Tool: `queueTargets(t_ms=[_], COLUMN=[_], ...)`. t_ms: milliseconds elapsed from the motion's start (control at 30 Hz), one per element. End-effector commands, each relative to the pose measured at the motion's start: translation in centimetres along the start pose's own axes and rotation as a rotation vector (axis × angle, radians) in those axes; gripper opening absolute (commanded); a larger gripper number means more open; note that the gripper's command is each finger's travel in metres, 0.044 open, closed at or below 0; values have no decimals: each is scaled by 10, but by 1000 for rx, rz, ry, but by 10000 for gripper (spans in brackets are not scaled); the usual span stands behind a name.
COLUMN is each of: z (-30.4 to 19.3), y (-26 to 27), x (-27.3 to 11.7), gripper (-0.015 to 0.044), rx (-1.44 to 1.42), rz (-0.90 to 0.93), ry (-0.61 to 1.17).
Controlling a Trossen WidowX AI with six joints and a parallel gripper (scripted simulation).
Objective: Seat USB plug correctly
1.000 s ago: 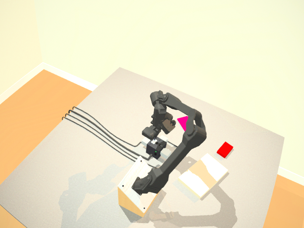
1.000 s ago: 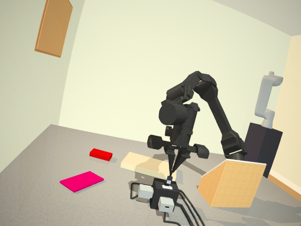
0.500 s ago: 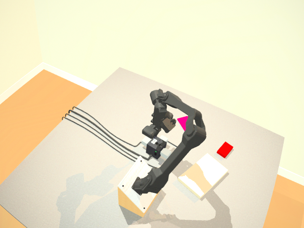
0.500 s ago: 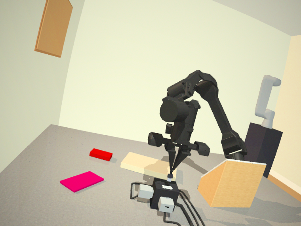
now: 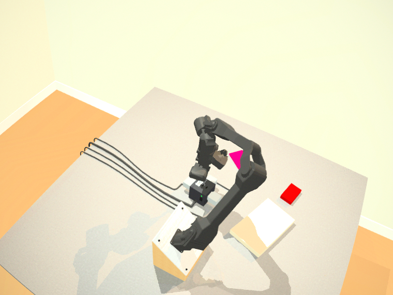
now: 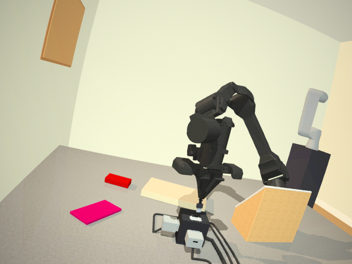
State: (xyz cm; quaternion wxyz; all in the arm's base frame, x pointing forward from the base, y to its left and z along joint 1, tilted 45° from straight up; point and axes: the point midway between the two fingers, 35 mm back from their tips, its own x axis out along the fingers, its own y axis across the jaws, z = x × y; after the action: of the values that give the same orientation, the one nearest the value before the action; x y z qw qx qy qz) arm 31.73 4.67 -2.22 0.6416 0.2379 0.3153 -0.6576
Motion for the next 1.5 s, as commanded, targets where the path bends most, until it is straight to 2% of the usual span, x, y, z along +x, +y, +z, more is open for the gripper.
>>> queueTargets(t_ms=[0, 1467], z=[0, 0], y=[0, 0], x=[0, 0], gripper=[0, 0], rx=[-117, -1269], rz=[1, 1], ry=[1, 0])
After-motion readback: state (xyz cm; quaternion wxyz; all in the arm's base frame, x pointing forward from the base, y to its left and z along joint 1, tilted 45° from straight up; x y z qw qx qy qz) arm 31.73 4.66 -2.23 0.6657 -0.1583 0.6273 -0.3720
